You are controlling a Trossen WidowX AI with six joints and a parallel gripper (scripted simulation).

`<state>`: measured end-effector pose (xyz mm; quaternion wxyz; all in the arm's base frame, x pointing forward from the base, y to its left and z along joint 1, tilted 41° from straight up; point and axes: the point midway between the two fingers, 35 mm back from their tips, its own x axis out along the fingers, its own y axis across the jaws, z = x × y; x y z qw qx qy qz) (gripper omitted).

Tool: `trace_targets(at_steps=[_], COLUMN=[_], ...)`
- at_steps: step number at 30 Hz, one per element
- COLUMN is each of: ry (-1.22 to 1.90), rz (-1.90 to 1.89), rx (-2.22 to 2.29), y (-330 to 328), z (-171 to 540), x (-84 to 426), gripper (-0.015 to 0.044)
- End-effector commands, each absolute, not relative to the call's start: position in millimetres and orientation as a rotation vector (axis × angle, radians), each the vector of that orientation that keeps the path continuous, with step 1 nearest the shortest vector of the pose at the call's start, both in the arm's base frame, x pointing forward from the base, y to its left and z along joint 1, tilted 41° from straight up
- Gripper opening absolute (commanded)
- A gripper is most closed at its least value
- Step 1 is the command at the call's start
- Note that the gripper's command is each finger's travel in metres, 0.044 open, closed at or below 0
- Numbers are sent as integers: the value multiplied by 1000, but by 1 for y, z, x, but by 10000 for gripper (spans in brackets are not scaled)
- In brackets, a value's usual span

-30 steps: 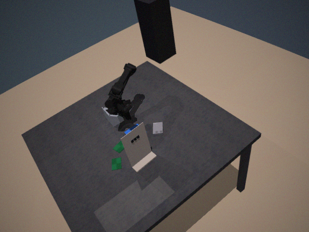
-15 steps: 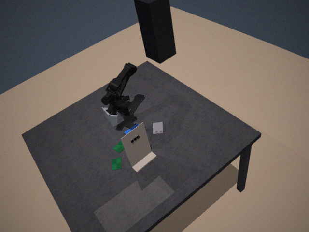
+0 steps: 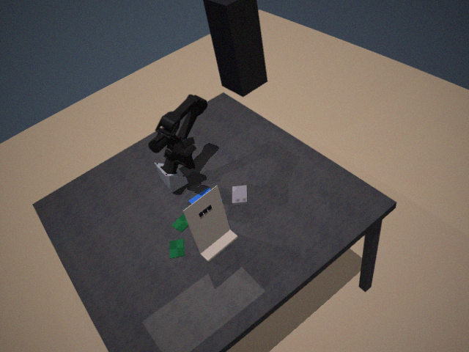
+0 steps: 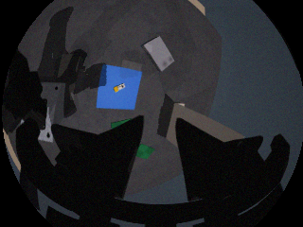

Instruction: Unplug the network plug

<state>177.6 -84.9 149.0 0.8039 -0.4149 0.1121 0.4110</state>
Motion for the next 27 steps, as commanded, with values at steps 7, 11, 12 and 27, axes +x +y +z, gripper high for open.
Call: trace_targets(at_steps=[7,11,12,27], ry=[236,236,236,236], rz=[880,880,880,880], rx=[-903,-903,-903,-903], y=[-95,-95,-95,-95], z=[162,162,162,162], x=[175,175,175,175], gripper=[235,340,366,440])
